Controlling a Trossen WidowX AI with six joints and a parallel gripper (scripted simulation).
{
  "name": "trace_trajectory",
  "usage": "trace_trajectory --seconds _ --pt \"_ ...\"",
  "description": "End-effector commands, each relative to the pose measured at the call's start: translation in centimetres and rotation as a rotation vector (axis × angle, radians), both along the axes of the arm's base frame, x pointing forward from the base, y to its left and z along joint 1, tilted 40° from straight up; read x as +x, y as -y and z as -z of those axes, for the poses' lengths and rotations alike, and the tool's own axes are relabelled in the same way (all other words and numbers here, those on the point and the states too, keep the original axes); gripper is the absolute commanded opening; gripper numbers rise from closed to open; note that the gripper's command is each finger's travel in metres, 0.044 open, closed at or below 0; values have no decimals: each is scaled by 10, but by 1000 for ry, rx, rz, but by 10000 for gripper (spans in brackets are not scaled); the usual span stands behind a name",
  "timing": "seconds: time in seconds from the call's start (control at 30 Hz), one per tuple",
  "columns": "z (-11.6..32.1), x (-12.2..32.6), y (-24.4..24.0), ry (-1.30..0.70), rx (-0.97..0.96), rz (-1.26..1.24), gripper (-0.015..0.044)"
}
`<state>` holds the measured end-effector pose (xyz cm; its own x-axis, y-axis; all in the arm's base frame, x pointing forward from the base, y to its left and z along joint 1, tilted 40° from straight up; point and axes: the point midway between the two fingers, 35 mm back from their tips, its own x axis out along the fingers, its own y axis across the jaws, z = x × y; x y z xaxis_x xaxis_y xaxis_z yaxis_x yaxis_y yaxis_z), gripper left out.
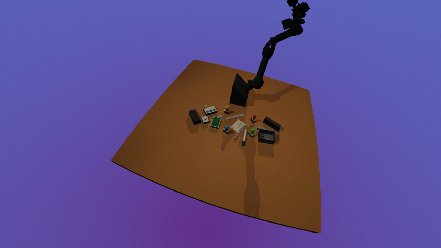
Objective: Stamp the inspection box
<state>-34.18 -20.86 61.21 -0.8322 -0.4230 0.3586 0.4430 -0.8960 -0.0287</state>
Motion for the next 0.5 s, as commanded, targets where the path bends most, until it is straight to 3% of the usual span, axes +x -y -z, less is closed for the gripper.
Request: trace_trajectory --seconds 0.0,0.2,0.47 --pt "-1 1 -1 -3 -1 0 374" --pt "-30 29 -30 -135 -18 21 221" --pt "-86 92 -80 -427 -26 152 221"
